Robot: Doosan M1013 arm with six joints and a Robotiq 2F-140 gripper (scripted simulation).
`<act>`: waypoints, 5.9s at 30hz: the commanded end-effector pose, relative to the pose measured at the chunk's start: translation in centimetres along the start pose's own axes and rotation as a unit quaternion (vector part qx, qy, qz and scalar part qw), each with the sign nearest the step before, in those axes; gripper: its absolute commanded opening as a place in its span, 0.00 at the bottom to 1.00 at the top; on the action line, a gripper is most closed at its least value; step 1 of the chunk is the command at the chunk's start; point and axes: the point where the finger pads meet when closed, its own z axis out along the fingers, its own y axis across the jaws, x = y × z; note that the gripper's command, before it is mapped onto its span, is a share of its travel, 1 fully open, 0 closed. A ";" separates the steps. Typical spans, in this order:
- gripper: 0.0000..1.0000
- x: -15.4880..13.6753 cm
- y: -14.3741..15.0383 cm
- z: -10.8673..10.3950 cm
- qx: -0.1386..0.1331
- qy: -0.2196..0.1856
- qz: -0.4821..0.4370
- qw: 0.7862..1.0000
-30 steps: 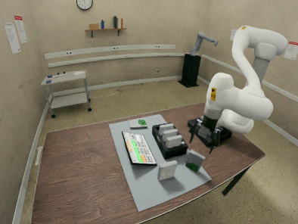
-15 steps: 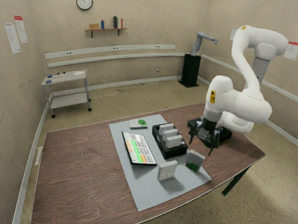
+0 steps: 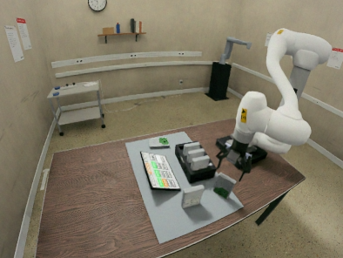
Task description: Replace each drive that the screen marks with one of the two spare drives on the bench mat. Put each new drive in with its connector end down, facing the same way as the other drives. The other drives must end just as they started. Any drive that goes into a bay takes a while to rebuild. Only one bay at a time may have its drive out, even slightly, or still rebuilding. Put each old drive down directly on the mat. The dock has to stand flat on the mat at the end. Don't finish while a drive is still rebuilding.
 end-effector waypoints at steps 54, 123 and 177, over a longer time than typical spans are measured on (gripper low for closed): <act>0.89 0.0 -0.1 2.5 0.000 0.000 0.000 1.000; 0.72 0.0 -0.1 9.1 0.000 0.000 0.000 1.000; 0.10 0.0 -0.1 8.8 0.000 0.000 0.000 1.000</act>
